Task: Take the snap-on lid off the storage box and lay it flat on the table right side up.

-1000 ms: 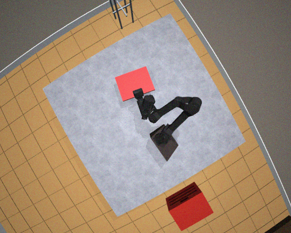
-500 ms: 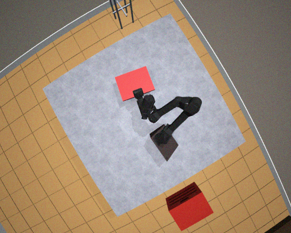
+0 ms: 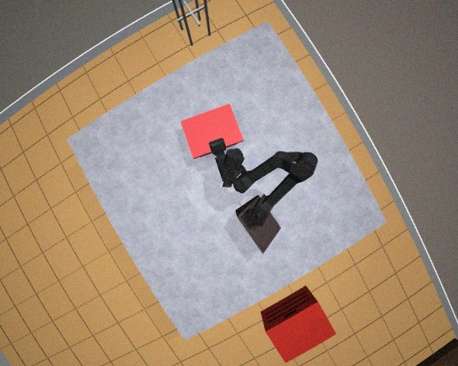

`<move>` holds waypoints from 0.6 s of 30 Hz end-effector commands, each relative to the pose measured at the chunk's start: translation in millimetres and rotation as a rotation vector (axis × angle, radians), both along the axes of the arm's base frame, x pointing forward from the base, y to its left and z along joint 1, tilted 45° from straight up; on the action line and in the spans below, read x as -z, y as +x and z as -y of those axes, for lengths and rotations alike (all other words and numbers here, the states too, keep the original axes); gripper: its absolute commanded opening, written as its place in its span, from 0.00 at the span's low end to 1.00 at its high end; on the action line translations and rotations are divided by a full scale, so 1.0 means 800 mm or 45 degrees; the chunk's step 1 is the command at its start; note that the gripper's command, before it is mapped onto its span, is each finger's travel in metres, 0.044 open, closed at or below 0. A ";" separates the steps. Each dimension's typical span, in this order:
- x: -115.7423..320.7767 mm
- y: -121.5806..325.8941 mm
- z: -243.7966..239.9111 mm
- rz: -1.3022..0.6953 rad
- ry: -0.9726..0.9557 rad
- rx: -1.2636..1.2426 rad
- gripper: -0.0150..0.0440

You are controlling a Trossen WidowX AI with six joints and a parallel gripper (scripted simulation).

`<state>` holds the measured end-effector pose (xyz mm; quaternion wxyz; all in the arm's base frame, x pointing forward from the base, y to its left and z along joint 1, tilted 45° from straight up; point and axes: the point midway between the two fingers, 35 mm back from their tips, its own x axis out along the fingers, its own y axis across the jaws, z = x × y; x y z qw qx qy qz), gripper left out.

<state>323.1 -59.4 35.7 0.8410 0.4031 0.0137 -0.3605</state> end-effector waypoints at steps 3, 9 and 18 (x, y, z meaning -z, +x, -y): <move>0.000 0.001 0.001 -0.003 -0.002 0.000 0.25; 0.000 0.002 0.001 -0.002 -0.002 0.000 0.25; 0.000 0.003 0.001 -0.002 -0.002 0.000 0.25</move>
